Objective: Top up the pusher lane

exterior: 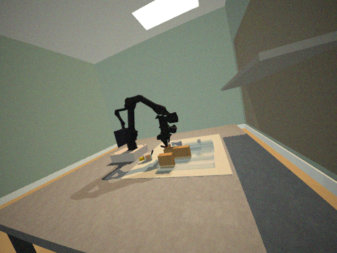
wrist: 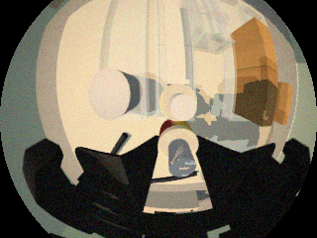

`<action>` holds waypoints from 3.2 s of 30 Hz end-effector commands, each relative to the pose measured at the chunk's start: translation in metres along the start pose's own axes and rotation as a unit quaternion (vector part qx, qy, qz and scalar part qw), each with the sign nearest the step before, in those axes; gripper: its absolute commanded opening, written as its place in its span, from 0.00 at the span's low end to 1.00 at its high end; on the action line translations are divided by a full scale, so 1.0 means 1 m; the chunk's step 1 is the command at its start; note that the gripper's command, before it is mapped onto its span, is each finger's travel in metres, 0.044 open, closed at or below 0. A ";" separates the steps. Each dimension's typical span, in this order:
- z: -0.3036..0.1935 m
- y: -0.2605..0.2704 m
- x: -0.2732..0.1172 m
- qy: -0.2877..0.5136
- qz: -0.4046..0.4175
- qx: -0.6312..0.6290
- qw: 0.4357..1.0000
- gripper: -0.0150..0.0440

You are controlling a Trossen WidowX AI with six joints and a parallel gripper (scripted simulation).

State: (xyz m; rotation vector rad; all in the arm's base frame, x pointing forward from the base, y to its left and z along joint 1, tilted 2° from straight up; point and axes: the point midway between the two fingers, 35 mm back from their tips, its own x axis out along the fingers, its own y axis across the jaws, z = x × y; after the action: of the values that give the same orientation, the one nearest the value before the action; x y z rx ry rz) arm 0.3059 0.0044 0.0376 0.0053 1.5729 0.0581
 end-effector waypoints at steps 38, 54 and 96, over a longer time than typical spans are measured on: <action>0.027 0.000 -0.008 -0.020 -0.001 -0.002 1.000 0.25; 0.033 0.000 -0.009 -0.021 -0.001 -0.002 1.000 0.25; 0.046 0.000 -0.012 -0.021 -0.001 -0.002 1.000 0.25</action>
State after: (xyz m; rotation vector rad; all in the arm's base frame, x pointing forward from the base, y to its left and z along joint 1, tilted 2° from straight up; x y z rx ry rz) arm 0.3411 0.0054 0.0434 0.0022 1.5685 0.0608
